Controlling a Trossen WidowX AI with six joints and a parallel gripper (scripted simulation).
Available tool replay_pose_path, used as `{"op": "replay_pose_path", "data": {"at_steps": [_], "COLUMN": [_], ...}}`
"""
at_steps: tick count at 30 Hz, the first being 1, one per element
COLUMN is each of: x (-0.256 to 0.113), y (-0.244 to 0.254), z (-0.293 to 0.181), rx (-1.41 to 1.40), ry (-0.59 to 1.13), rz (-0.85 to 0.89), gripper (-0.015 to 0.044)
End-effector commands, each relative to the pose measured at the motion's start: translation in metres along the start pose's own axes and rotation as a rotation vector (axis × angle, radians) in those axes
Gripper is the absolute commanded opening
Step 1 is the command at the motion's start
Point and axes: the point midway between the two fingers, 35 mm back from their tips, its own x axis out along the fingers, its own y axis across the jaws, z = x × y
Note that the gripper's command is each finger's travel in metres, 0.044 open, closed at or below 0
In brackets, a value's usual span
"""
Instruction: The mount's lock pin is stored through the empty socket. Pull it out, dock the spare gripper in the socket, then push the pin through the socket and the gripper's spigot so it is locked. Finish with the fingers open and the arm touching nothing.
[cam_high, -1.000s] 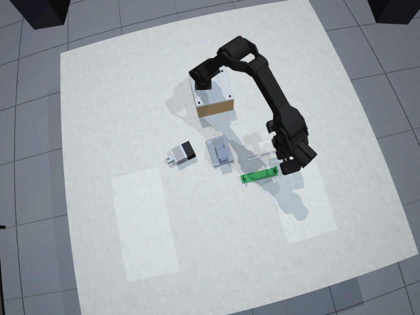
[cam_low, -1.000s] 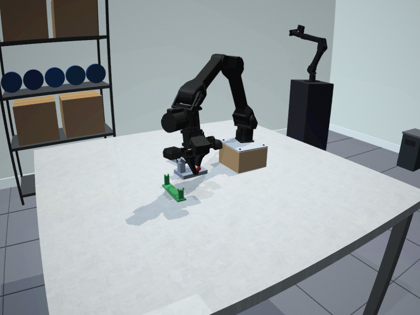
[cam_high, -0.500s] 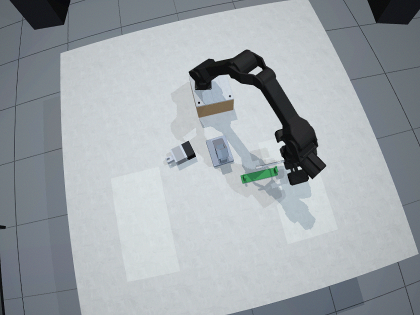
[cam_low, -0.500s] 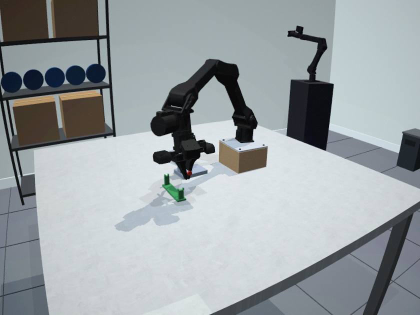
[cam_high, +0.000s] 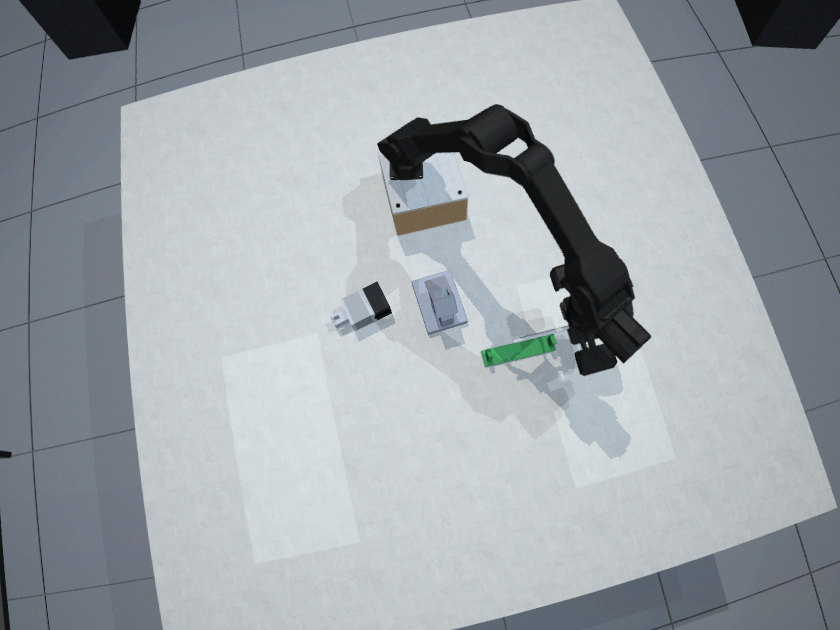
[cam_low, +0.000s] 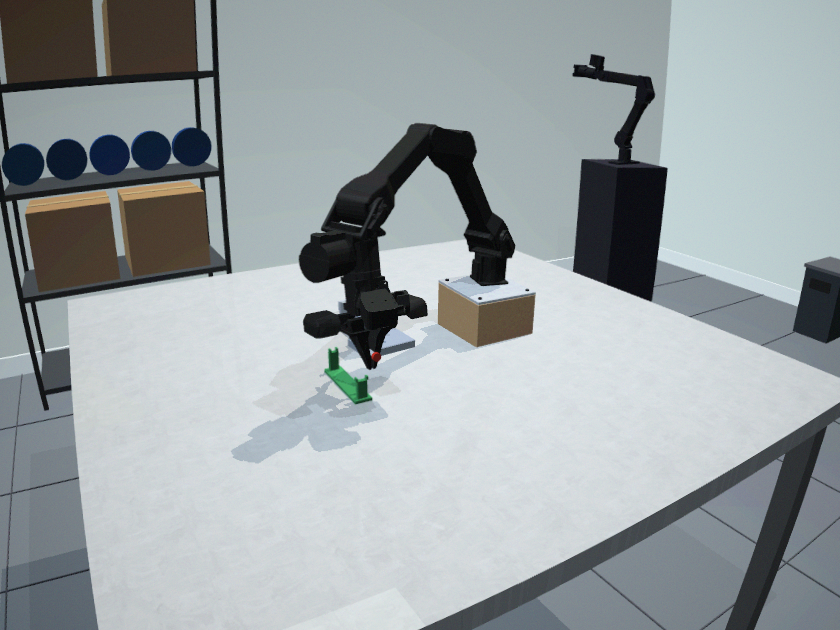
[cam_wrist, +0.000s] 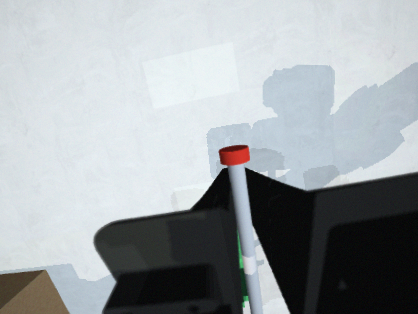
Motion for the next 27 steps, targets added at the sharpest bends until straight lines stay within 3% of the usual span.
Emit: {"op": "replay_pose_path", "data": {"at_steps": [1,27], "x": [0.007,0.045], "y": [0.001,0.001], "z": [-0.002,-0.008], "rx": [0.007,0.003], "ry": [0.001,-0.010], "rz": [0.001,-0.020], "gripper": [0.0000,0.0000]}}
